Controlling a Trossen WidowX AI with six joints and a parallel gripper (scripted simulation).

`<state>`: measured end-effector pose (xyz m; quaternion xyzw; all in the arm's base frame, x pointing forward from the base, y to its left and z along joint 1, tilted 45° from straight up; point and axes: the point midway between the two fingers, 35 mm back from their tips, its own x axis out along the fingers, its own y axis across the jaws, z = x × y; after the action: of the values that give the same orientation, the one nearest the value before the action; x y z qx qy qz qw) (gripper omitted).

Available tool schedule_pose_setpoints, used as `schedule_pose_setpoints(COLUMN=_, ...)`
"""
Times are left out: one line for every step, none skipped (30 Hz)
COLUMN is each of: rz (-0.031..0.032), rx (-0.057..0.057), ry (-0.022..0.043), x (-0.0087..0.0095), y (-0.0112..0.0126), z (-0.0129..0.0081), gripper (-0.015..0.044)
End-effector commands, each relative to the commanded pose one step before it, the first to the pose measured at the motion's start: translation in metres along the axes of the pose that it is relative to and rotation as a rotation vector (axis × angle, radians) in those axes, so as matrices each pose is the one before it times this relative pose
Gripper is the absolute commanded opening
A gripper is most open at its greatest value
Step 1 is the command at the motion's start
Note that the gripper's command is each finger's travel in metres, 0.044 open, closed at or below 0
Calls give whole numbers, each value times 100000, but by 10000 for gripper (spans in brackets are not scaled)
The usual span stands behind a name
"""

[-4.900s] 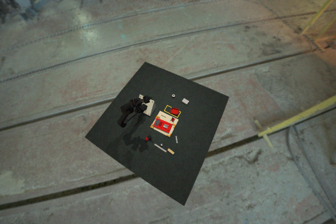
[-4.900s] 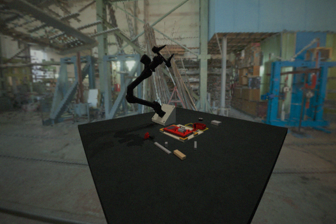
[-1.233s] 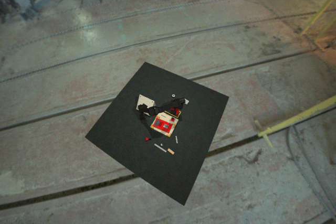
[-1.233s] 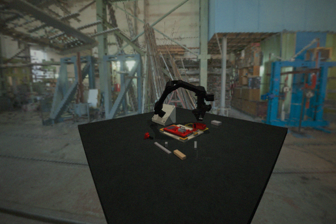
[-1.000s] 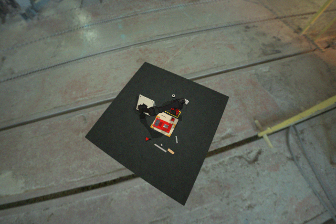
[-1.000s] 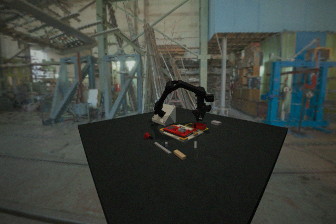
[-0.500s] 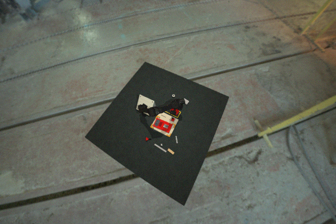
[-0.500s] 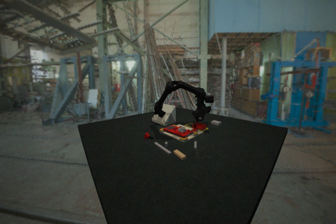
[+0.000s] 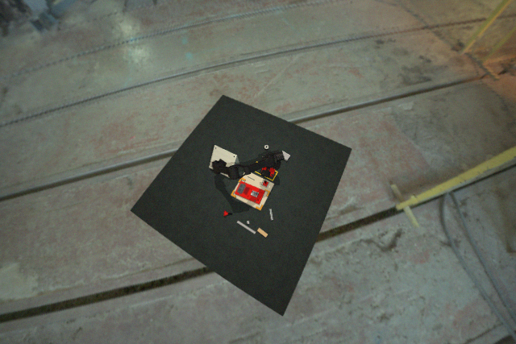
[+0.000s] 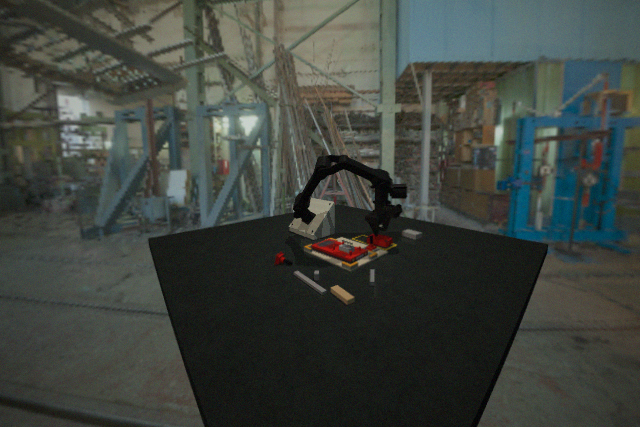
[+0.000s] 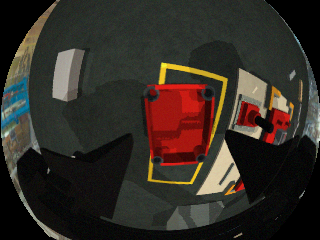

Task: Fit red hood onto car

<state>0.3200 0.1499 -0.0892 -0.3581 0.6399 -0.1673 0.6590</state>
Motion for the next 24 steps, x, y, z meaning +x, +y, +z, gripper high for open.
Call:
schedule_pose_setpoints(rz=-778, rx=-824, ry=458, x=447, y=-91, z=-273, gripper=440)
schedule_pose_setpoints(rz=-6, rx=1, ry=1, x=63, y=-6, z=-9, gripper=440)
schedule_pose_setpoints(rz=-6, rx=1, ry=1, x=63, y=-6, z=-9, gripper=440)
schedule_pose_setpoints(rz=-6, rx=1, ry=1, x=63, y=-6, z=-10, gripper=440)
schedule_pose_setpoints(rz=-6, rx=1, ry=2, x=63, y=-5, z=-12, gripper=440)
schedule_pose_setpoints(rz=-6, rx=1, ry=2, x=63, y=-5, z=-12, gripper=440)
schedule_pose_setpoints(rz=-6, rx=1, ry=2, x=63, y=-5, z=-12, gripper=440)
schedule_pose_setpoints(rz=-6, rx=1, ry=2, x=63, y=-6, z=-12, gripper=440)
schedule_pose_setpoints(rz=-5, rx=1, ry=1, x=51, y=-4, z=-10, gripper=440)
schedule_pose_setpoints(rz=-3, rx=0, ry=1, x=31, y=-3, z=-6, gripper=440)
schedule_pose_setpoints(rz=-1, rx=0, ry=0, x=10, y=-1, z=-2, gripper=440)
schedule_pose_setpoints(rz=0, rx=0, ry=0, x=0, y=0, z=0, gripper=440)
schedule_pose_setpoints(rz=0, rx=0, ry=0, x=8, y=0, z=0, gripper=440)
schedule_pose_setpoints(rz=0, rx=0, ry=0, x=16, y=0, z=0, gripper=440)
schedule_pose_setpoints(rz=-1, rx=0, ry=0, x=24, y=0, z=1, gripper=440)
schedule_pose_setpoints(rz=-1, rx=0, ry=0, x=33, y=0, z=1, gripper=440)
schedule_pose_setpoints(rz=-1, rx=0, ry=0, x=40, y=0, z=1, gripper=440)
schedule_pose_setpoints(rz=-1, rx=0, ry=0, x=46, y=0, z=1, gripper=440)
schedule_pose_setpoints(rz=-1, rx=0, ry=0, x=49, y=0, z=1, gripper=440)
schedule_pose_setpoints(rz=-1, rx=0, ry=0, x=50, y=0, z=1, gripper=440)
schedule_pose_setpoints(rz=-1, rx=0, ry=0, x=50, y=0, z=1, gripper=440)
schedule_pose_setpoints(rz=-1, rx=0, ry=0, x=50, y=0, z=1, gripper=440)
schedule_pose_setpoints(rz=-2, rx=0, ry=0, x=50, y=0, z=1, gripper=440)
schedule_pose_setpoints(rz=-2, rx=0, ry=0, x=50, y=0, z=1, gripper=440)
